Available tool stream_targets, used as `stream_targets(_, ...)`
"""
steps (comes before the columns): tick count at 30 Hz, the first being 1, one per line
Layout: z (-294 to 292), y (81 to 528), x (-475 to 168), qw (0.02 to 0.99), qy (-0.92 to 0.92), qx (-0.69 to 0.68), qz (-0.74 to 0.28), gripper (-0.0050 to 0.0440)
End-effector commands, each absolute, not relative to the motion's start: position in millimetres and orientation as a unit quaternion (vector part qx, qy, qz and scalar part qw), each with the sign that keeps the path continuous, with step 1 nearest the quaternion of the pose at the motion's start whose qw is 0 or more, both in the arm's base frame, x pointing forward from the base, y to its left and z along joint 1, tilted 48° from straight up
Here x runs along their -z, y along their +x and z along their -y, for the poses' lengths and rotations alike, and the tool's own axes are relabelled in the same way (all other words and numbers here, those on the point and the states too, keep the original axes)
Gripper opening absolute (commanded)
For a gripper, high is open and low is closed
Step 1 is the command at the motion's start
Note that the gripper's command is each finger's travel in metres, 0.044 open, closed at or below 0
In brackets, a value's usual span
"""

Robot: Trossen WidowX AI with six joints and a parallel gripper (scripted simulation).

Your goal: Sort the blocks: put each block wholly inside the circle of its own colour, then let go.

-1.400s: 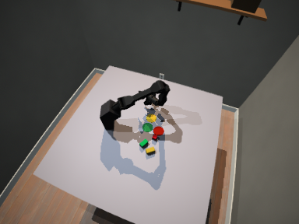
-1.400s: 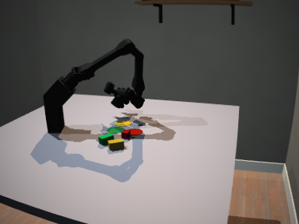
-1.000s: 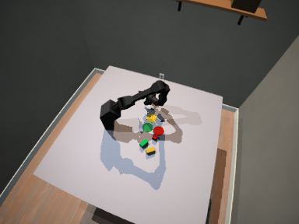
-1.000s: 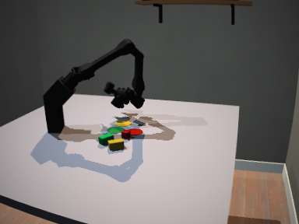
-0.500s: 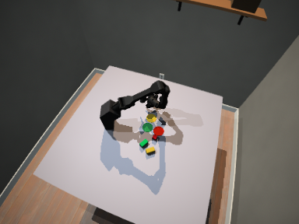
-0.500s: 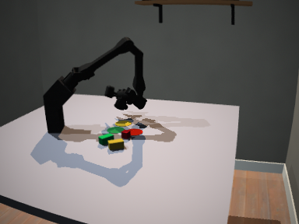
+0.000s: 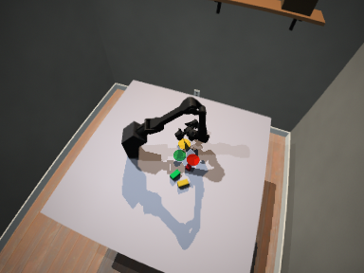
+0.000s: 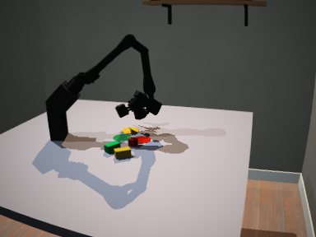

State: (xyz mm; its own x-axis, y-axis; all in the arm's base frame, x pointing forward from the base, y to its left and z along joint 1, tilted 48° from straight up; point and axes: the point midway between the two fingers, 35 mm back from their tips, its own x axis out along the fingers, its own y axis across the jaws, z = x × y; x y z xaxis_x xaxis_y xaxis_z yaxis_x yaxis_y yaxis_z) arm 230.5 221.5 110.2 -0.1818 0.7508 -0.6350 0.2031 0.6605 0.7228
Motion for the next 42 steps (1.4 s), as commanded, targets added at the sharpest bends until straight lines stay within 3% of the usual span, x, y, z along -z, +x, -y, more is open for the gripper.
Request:
stream_targets(1, -199.5, 245.8, -122.2, 0.612, 0.288, -0.311, -0.668, 0.0265)
stream_targets(23, -78.3, 297.2, -144.4, 0.829, -0.05, -0.402, -0.386, 0.0265)
stream_targets(42, 29.1, 297.8, -164.1, 0.809, -0.423, -0.331, -0.239, 0.0265)
